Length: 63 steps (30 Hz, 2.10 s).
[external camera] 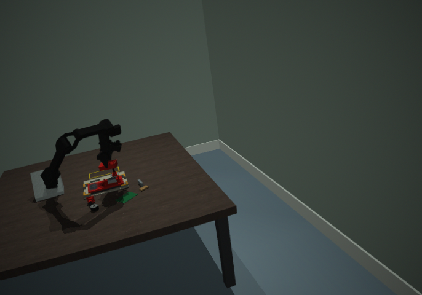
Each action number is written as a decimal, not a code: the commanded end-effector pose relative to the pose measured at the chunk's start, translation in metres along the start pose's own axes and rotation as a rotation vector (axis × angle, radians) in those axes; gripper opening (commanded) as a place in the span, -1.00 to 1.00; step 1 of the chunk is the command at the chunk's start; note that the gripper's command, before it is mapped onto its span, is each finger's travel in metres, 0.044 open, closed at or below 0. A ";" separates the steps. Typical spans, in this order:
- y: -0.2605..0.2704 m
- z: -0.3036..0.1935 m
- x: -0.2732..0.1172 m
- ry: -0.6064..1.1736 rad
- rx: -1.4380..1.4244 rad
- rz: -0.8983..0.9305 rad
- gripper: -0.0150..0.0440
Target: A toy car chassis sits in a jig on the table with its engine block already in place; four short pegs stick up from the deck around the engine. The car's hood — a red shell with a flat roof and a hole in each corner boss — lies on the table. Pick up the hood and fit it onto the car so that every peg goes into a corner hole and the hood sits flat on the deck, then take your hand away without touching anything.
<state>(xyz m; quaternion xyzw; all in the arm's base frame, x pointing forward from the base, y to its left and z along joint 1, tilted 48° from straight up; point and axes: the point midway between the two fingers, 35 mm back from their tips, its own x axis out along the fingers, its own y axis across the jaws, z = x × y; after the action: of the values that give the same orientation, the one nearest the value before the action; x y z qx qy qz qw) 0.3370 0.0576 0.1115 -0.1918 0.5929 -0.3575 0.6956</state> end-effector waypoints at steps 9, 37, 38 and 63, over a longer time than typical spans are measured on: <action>-0.042 0.015 -0.001 0.019 -0.275 -0.004 -0.49; -0.042 0.019 0.049 0.044 -0.316 -0.030 -0.49; -0.042 0.019 0.049 0.044 -0.316 -0.030 -0.49; -0.041 0.018 0.050 0.044 -0.316 -0.030 -0.49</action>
<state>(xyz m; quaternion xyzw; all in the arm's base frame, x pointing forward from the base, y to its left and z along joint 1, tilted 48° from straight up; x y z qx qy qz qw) 0.3460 -0.0076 0.1105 -0.2963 0.6531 -0.2748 0.6404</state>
